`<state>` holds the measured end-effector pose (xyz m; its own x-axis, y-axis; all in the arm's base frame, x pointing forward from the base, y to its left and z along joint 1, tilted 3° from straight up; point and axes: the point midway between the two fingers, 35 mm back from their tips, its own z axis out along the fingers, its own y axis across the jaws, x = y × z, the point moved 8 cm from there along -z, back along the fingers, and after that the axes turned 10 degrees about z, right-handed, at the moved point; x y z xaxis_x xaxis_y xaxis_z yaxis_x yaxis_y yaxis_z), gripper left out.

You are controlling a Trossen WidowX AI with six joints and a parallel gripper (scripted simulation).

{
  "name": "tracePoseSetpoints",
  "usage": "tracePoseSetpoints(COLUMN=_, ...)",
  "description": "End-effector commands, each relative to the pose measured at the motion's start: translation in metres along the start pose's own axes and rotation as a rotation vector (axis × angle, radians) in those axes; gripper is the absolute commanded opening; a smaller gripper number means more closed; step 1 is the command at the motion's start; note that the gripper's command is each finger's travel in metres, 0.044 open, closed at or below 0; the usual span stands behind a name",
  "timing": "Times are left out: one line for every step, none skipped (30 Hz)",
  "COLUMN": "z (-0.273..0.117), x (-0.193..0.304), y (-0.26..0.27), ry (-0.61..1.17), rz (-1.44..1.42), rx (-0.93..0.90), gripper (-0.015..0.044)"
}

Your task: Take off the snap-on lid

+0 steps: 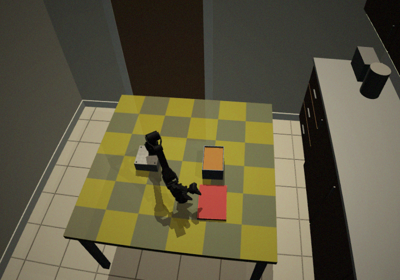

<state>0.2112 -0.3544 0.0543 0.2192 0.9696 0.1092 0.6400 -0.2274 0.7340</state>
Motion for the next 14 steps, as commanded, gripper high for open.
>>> tracePoseSetpoints(z=-0.007, x=-0.001, y=-0.005, ry=0.001, rz=-0.004, rx=-0.003, gripper=0.0440)
tracePoseSetpoints(z=-0.009, x=-0.001, y=-0.006, ry=0.001, rz=-0.005, rx=-0.003, gripper=0.0440)
tracePoseSetpoints(z=-0.010, x=-0.001, y=-0.007, ry=0.001, rz=-0.005, rx=-0.003, gripper=0.0440)
tracePoseSetpoints(z=-0.012, x=-0.001, y=-0.008, ry=0.001, rz=-0.005, rx=-0.002, gripper=0.0440)
tracePoseSetpoints(z=-0.014, x=-0.002, y=-0.010, ry=0.001, rz=-0.005, rx=-0.002, gripper=0.0440)
tracePoseSetpoints(z=-0.015, x=-0.002, y=-0.011, ry=0.001, rz=-0.005, rx=-0.002, gripper=0.0440)
tracePoseSetpoints(z=-0.017, x=-0.002, y=-0.012, ry=0.001, rz=-0.005, rx=-0.002, gripper=0.0440)
tracePoseSetpoints(z=-0.018, x=-0.002, y=-0.014, ry=0.001, rz=-0.005, rx=-0.002, gripper=0.0440)
tracePoseSetpoints(z=-0.020, x=-0.003, y=-0.015, ry=0.001, rz=-0.005, rx=-0.001, gripper=0.0440)
tracePoseSetpoints(z=-0.021, x=-0.003, y=-0.016, ry=0.001, rz=-0.005, rx=-0.001, gripper=0.0440)
tracePoseSetpoints(z=-0.023, x=-0.003, y=-0.018, ry=0.001, rz=-0.005, rx=-0.001, gripper=0.0440)
tracePoseSetpoints(z=-0.024, x=-0.003, y=-0.019, ry=0.001, rz=-0.005, rx=-0.001, gripper=0.0440)
tracePoseSetpoints(z=-0.026, x=-0.004, y=-0.020, ry=0.001, rz=-0.005, rx=-0.001, gripper=0.0440)
tracePoseSetpoints(z=-0.027, x=-0.004, y=-0.021, ry=0.001, rz=-0.005, rx=-0.001, gripper=0.0440)
